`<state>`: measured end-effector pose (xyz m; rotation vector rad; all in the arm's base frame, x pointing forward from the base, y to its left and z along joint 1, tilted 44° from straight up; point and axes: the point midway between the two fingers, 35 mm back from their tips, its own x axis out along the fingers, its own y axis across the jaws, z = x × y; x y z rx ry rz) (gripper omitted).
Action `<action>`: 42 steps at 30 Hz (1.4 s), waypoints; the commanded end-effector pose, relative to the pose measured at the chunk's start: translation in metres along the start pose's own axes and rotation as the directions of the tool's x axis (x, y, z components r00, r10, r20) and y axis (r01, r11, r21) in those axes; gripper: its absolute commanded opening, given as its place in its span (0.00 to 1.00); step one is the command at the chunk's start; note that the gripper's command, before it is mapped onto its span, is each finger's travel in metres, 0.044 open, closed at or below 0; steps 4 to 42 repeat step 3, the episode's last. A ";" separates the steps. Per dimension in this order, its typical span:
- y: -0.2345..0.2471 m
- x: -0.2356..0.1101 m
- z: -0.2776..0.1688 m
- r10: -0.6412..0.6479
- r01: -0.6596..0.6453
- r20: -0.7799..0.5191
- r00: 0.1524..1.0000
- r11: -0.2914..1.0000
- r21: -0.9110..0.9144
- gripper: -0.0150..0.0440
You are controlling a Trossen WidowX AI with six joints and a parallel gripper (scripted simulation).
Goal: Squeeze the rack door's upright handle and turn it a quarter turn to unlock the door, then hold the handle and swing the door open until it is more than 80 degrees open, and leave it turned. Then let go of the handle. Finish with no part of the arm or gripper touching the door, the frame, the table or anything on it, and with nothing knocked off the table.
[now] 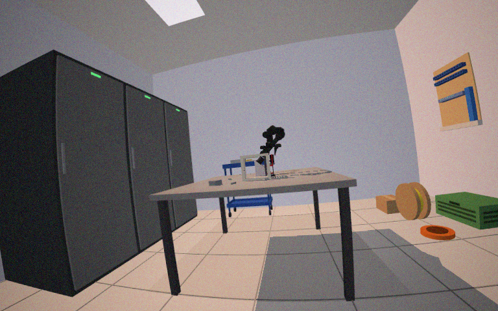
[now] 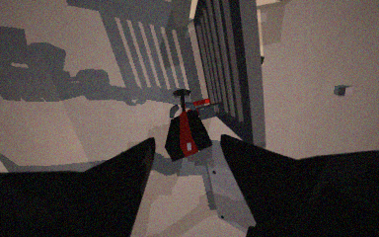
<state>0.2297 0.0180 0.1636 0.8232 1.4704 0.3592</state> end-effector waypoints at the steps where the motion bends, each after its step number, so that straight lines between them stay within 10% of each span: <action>1: 0.000 -0.009 0.001 -0.005 0.005 0.009 1.000 1.000 0.000 0.74; 42: 0.000 -0.012 0.001 -0.005 0.005 0.012 1.000 1.000 0.003 0.74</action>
